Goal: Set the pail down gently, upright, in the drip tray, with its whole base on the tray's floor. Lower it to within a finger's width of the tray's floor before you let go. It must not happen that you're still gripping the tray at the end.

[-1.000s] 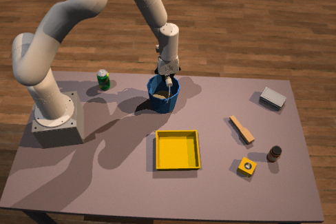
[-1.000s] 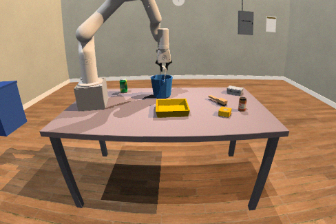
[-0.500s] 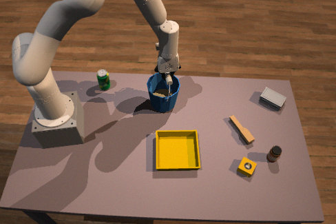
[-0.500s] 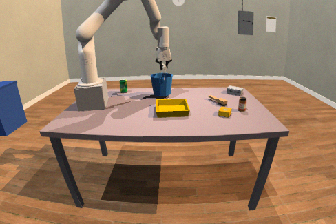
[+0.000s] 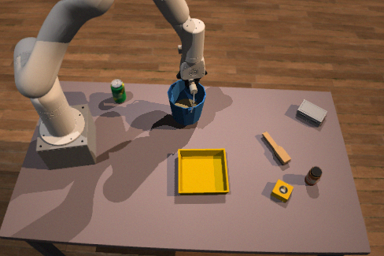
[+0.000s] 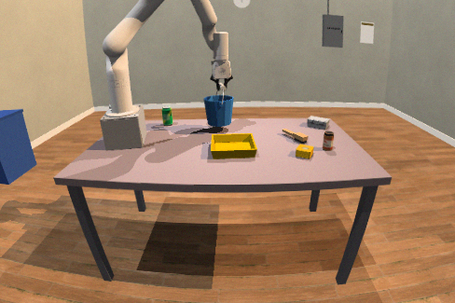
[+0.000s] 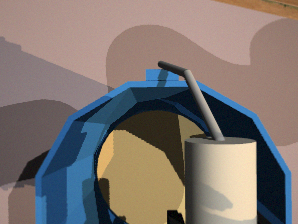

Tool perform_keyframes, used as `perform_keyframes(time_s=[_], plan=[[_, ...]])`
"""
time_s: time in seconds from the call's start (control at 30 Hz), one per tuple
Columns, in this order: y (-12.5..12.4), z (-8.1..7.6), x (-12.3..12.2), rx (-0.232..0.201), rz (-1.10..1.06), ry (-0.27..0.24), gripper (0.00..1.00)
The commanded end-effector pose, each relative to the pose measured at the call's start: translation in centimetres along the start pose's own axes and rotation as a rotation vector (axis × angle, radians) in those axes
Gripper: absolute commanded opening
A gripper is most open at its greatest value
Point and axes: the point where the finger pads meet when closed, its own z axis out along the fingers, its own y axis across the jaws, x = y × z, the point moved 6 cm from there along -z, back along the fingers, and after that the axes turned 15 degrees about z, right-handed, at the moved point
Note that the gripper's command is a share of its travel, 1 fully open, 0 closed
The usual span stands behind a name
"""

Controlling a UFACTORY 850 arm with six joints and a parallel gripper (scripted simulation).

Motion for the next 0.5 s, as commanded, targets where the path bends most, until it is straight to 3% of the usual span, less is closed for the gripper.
perform_keyframes(time_s=[0.0,0.47], plan=[[0.1,-0.9,0.0,-0.003,0.0,0.001,0.0],[0.1,-3.0,0.0,-0.003,0.0,0.001,0.0]])
